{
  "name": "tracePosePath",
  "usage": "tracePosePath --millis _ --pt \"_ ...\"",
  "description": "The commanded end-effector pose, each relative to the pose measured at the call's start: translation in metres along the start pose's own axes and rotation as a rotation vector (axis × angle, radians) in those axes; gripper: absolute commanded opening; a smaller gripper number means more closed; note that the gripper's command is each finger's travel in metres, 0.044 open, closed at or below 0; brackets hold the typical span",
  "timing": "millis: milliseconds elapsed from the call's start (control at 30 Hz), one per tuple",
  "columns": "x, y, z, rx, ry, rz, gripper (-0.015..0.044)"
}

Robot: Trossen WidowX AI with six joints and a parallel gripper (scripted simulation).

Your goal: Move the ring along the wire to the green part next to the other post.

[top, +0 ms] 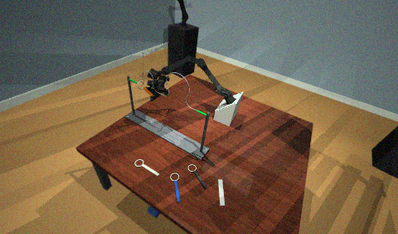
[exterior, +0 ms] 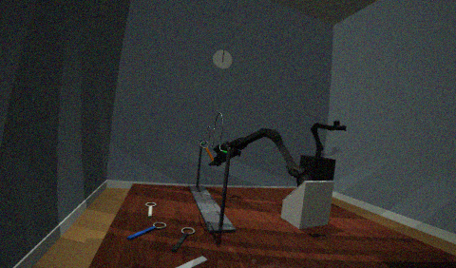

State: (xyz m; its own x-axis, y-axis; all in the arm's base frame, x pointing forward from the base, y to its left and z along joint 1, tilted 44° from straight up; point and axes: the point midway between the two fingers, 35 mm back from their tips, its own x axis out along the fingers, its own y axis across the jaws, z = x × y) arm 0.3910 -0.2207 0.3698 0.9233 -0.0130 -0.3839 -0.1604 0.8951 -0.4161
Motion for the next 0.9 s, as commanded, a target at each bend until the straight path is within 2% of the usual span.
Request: tracePosePath --millis 0,867 --pt "-0.002 0.018 0.002 0.095 -0.006 0.057 -0.015" --pt "-0.018 0.098 0.031 0.602 -0.011 0.342 -0.015"
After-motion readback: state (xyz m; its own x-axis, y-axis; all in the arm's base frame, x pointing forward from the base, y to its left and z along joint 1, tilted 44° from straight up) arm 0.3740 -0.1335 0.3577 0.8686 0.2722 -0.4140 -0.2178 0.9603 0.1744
